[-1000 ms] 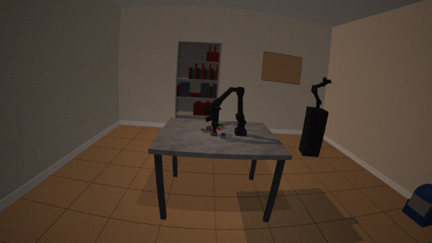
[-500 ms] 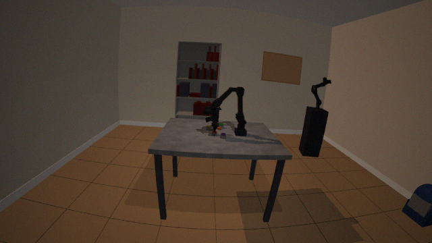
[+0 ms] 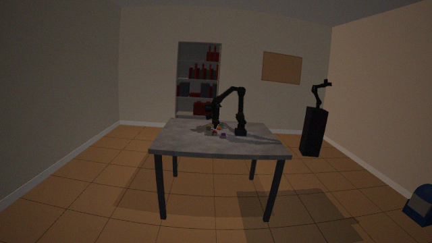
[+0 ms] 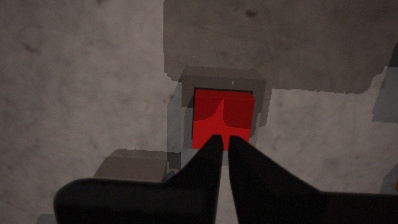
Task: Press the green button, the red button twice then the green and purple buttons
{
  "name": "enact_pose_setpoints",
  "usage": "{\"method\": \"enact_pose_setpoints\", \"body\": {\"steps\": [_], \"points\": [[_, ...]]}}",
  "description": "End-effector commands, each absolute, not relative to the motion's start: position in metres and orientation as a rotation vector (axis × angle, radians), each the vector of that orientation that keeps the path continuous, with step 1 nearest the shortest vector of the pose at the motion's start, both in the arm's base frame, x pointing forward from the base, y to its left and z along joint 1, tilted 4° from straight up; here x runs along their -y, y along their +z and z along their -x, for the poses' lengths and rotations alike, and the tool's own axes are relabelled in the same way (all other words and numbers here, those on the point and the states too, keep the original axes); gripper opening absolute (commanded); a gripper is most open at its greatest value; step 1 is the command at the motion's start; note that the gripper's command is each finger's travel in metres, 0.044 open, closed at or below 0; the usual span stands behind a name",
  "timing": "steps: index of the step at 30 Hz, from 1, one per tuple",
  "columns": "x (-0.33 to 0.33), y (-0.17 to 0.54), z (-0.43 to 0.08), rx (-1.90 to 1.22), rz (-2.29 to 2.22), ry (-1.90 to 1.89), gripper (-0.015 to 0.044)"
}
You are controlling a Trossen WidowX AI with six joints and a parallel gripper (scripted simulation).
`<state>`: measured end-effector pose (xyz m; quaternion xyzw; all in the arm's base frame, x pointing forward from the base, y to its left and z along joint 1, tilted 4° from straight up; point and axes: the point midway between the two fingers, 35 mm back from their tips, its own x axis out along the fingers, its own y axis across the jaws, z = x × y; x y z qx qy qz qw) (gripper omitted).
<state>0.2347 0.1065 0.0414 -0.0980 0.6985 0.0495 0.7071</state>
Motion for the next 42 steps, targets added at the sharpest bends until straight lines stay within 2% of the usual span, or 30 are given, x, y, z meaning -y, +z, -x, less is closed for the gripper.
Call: {"method": "enact_pose_setpoints", "body": {"steps": [1, 23, 42], "points": [[-0.107, 0.049, -0.236, -1.545, 0.217, 0.108, 0.002], [-0.105, 0.017, -0.236, -1.545, 0.217, 0.108, 0.002], [-0.105, 0.015, -0.236, -1.545, 0.217, 0.108, 0.002]]}}
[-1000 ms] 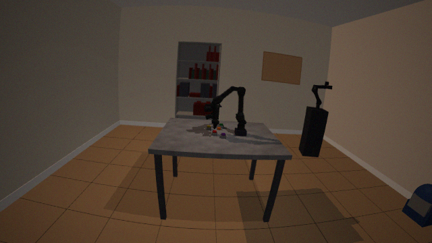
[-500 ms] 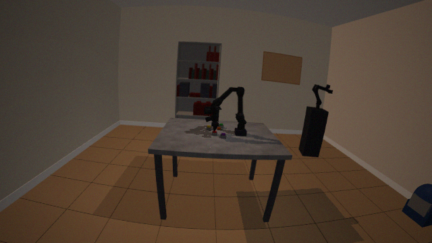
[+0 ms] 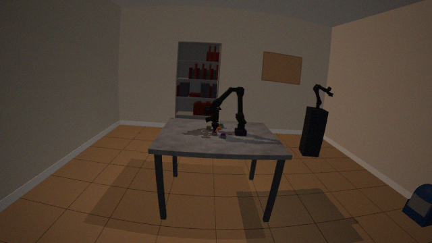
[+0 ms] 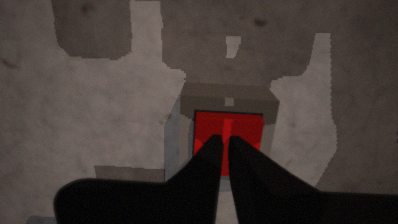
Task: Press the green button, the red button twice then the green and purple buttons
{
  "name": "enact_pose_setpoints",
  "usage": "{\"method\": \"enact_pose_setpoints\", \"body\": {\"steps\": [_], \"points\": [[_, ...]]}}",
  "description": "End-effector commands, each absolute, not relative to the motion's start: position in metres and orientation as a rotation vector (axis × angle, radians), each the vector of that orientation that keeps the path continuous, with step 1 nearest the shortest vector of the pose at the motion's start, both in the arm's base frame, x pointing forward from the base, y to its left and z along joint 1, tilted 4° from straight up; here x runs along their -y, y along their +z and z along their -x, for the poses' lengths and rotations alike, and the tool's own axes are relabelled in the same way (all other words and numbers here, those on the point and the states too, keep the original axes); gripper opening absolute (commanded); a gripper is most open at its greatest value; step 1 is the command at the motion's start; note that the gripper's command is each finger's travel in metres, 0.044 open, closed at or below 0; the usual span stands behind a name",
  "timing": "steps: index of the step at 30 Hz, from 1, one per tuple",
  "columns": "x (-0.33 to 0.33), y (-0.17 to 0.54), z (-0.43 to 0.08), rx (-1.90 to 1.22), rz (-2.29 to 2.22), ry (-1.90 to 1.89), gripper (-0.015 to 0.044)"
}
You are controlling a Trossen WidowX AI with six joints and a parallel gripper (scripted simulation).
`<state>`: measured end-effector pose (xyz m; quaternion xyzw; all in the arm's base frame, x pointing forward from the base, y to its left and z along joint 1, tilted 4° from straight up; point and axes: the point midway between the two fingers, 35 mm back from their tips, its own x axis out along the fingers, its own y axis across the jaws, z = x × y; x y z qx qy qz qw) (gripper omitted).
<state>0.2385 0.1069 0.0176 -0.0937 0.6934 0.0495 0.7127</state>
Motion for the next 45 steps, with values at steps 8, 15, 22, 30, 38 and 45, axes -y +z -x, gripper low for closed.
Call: {"method": "enact_pose_setpoints", "body": {"steps": [8, 15, 22, 30, 38, 45], "points": [[-0.107, 0.027, -0.238, -1.54, 0.211, 0.109, 0.002], [-0.107, 0.049, -0.236, -1.545, 0.217, 0.108, 0.002], [-0.112, 0.111, -0.234, -1.545, 0.216, 0.109, 0.002], [-0.095, 0.112, -0.241, -1.545, 0.216, 0.109, 0.002], [0.003, 0.119, -0.254, -1.543, 0.217, 0.108, 0.002], [0.086, 0.125, -0.235, -1.544, 0.225, 0.1, 0.002]]}}
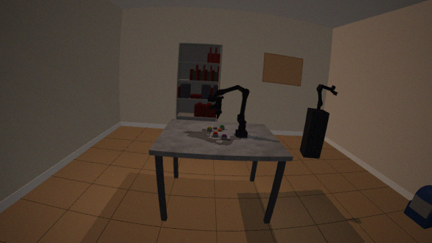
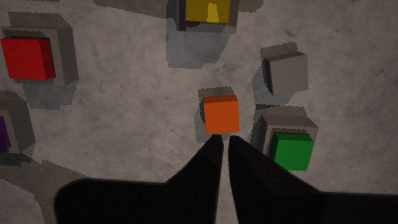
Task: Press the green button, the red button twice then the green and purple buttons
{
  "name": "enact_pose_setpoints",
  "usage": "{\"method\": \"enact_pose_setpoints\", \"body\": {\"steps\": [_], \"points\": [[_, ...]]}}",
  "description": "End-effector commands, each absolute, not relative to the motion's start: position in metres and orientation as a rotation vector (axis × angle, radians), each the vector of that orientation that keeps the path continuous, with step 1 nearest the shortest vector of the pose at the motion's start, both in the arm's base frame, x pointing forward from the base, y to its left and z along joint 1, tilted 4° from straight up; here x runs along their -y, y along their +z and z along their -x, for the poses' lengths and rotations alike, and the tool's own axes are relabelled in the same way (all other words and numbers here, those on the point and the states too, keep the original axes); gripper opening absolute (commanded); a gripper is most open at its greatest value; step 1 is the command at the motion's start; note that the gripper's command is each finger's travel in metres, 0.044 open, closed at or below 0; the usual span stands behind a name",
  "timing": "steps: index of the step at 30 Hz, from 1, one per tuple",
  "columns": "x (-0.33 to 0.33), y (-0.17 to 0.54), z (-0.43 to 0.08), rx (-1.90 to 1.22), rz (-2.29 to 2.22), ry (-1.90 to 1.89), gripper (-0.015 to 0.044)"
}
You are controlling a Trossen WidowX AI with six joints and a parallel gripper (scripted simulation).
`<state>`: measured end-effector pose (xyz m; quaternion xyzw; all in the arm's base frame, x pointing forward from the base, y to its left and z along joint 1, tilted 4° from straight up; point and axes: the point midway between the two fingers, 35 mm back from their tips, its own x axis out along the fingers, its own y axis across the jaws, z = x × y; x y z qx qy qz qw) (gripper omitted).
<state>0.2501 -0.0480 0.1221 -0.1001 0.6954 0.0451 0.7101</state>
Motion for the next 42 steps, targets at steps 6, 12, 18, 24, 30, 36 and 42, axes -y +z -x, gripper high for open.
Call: {"method": "enact_pose_setpoints", "body": {"steps": [6, 12, 18, 24, 30, 36, 42], "points": [[0.133, 0.129, -0.209, -1.548, 0.233, 0.092, 0.002], [0.134, 0.119, -0.211, -1.548, 0.234, 0.092, 0.002], [0.138, 0.068, -0.211, -1.548, 0.234, 0.092, 0.002], [0.138, 0.065, -0.211, -1.548, 0.234, 0.092, 0.002], [0.14, 0.055, -0.211, -1.548, 0.234, 0.092, 0.002], [0.14, 0.046, -0.212, -1.548, 0.234, 0.092, 0.002], [0.141, 0.036, -0.211, -1.548, 0.234, 0.092, 0.002]]}}
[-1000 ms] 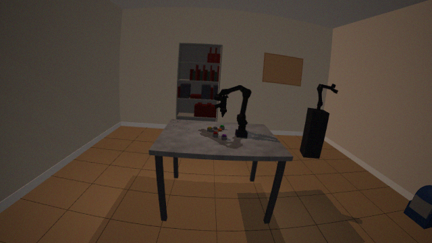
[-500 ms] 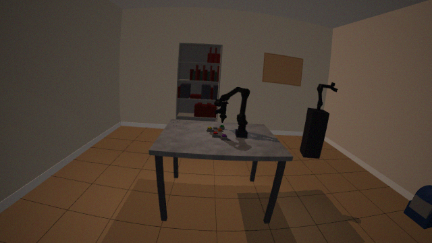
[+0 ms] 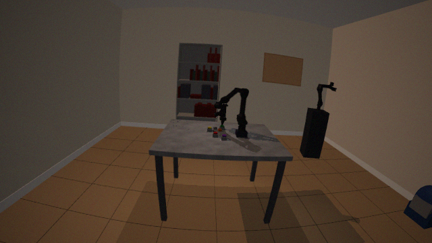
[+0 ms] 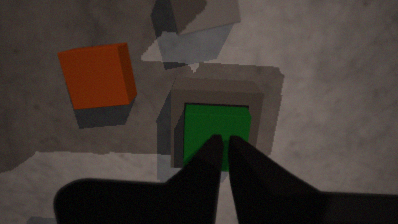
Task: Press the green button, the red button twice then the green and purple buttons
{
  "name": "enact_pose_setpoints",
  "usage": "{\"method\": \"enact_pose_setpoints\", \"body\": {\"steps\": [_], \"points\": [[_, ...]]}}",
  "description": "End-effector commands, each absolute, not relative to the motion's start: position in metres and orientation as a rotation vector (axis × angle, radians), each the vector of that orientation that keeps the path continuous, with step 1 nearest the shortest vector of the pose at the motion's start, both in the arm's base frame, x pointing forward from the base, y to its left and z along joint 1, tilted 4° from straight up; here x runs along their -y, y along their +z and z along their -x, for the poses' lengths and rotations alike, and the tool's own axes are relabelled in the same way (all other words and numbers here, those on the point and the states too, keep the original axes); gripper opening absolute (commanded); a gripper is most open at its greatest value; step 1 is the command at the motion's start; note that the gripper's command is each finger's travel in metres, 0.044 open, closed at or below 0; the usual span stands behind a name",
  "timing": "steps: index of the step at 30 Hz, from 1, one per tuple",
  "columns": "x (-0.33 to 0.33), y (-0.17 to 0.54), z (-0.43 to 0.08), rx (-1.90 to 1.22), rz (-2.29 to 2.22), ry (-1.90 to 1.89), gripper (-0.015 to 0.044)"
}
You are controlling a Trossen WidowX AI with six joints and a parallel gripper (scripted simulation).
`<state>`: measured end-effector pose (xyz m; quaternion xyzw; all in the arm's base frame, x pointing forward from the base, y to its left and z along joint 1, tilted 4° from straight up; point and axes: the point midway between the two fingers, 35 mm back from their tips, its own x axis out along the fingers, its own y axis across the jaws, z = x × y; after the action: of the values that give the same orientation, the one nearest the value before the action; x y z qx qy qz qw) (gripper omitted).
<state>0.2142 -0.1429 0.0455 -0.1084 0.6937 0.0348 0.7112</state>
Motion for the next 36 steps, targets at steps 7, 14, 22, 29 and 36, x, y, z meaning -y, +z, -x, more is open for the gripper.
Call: {"method": "enact_pose_setpoints", "body": {"steps": [7, 14, 22, 29, 36], "points": [[0.141, 0.034, -0.211, -1.548, 0.234, 0.092, 0.002], [0.141, 0.034, -0.211, -1.548, 0.234, 0.092, 0.002], [0.141, 0.034, -0.211, -1.548, 0.234, 0.092, 0.002], [0.14, 0.057, -0.212, -1.546, 0.235, 0.088, 0.002], [0.138, 0.07, -0.211, -1.548, 0.234, 0.092, 0.002]]}}
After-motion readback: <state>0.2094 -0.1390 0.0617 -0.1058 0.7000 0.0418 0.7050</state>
